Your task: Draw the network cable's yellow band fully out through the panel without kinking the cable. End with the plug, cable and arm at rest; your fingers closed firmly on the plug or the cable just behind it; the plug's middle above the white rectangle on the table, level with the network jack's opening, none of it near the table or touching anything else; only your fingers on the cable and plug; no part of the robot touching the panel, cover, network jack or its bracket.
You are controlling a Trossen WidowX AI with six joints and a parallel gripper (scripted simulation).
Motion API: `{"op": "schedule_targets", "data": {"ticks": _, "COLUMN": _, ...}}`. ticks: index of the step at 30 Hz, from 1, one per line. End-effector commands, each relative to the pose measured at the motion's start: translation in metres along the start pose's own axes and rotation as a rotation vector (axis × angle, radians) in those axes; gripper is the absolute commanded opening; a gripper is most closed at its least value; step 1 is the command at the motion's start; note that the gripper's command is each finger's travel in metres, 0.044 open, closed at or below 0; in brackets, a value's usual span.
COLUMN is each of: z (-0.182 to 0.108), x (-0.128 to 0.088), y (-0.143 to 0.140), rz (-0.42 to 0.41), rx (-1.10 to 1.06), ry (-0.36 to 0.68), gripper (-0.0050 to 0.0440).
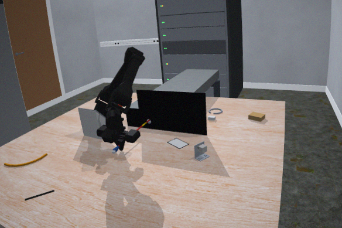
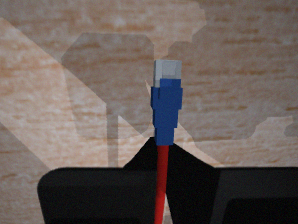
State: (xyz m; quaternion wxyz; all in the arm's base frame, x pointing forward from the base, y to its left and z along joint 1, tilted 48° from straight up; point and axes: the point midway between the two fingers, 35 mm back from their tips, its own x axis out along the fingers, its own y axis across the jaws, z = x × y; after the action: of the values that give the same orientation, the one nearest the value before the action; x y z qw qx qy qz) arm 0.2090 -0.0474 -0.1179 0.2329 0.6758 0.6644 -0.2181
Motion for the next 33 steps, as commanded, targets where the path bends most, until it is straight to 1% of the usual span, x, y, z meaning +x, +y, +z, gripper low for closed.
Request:
{"op": "schedule_targets", "data": {"ticks": 1, "z": 0.043, "x": -0.020, "y": 0.016, "rz": 0.036, "rx": -0.050, "ry": -0.113, "gripper": -0.0050}}
{"op": "schedule_targets", "data": {"ticks": 3, "z": 0.045, "x": -0.020, "y": 0.016, "rz": 0.036, "rx": -0.050, "ry": -0.113, "gripper": -0.0050}}
{"op": "schedule_targets", "data": {"ticks": 4, "z": 0.032, "x": -0.012, "y": 0.008, "rz": 0.022, "rx": -0.031, "ry": -0.076, "gripper": -0.0050}}
{"op": "schedule_targets", "data": {"ticks": 7, "z": 0.008, "x": -0.009, "y": 0.014, "rz": 0.031, "rx": -0.042, "ry": -0.032, "gripper": -0.0050}}
{"op": "schedule_targets", "data": {"ticks": 17, "z": 0.004, "x": -0.016, "y": 0.048, "rz": 0.118, "rx": -0.174, "ry": -0.064, "gripper": -0.0050}}
{"op": "schedule_targets", "data": {"ticks": 19, "z": 0.004, "x": -0.016, "y": 0.048, "rz": 0.118, "rx": -0.174, "ry": -0.064, "gripper": -0.0050}}
{"op": "schedule_targets", "data": {"ticks": 28, "z": -0.009, "x": -0.025, "y": 0.091, "rz": 0.238, "rx": -0.343, "ry": -0.079, "gripper": -0.0050}}
{"op": "schedule_targets", "data": {"ticks": 31, "z": -0.012, "x": -0.027, "y": 0.098, "rz": 0.258, "rx": -0.373, "ry": -0.079, "gripper": -0.0050}}
{"op": "schedule_targets", "data": {"ticks": 33, "z": -0.013, "x": -0.026, "y": 0.098, "rz": 0.260, "rx": -0.374, "ry": -0.076, "gripper": -0.0050}}
